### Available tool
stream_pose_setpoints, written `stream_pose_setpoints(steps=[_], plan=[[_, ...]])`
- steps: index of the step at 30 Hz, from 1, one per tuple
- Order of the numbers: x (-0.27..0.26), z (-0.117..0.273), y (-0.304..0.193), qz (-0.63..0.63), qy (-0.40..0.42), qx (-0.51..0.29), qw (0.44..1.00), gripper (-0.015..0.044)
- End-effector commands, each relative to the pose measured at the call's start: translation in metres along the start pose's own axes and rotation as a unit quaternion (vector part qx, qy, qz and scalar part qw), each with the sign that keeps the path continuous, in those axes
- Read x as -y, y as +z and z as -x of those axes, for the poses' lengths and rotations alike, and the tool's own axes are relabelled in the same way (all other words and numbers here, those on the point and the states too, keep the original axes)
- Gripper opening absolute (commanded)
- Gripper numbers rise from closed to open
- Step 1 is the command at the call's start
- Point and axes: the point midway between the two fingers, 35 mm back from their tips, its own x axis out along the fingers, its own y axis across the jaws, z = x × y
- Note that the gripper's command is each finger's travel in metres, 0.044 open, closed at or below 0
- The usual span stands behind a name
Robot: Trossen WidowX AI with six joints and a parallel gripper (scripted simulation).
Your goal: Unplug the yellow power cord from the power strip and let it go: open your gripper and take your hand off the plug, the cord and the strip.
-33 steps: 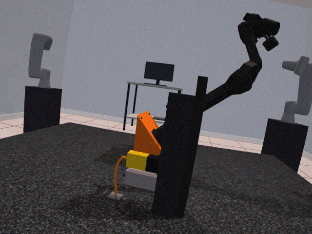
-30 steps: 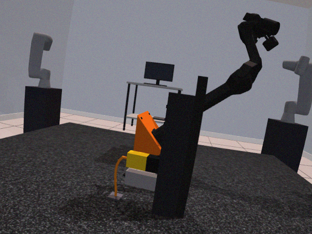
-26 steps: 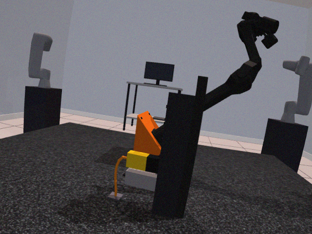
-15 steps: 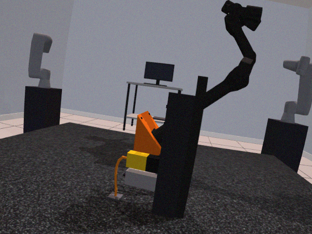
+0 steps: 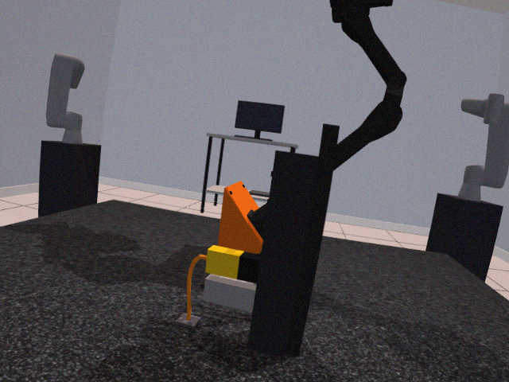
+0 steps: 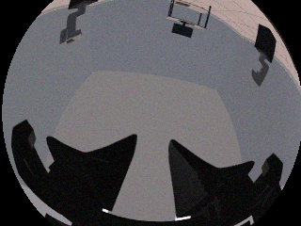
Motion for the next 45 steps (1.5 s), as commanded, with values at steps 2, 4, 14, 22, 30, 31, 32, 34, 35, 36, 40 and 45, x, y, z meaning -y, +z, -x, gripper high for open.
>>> stream_pose_setpoints(steps=[2, 4, 14, 22, 30, 31, 32, 34, 35, 36, 40, 45], plan=[[0.073, 0.024, -0.032, 0.083, -0.099, -0.068, 0.989, 0.0160], [0.102, 0.038, -0.044, 0.116, -0.138, -0.100, 0.978, 0.0160], [0.212, 0.123, -0.083, 0.223, -0.280, -0.226, 0.906, 0.0160], [0.284, 0.213, -0.095, 0.310, -0.380, -0.341, 0.802, 0.0160], [0.346, 0.339, -0.081, 0.388, -0.478, -0.472, 0.631, 0.0160], [0.351, 0.355, -0.077, 0.396, -0.488, -0.487, 0.606, 0.0160], [0.355, 0.372, -0.073, 0.403, -0.498, -0.502, 0.581, 0.0160], [0.363, 0.404, -0.063, 0.415, -0.517, -0.529, 0.530, 0.0160], [0.366, 0.420, -0.057, 0.420, -0.525, -0.542, 0.504, 0.0160], [0.368, 0.436, -0.051, 0.424, -0.533, -0.555, 0.478, 0.0160], [0.371, 0.499, -0.020, 0.437, -0.563, -0.600, 0.363, 0.0160], [0.362, 0.571, 0.025, 0.440, -0.592, -0.641, 0.214, 0.0160]])
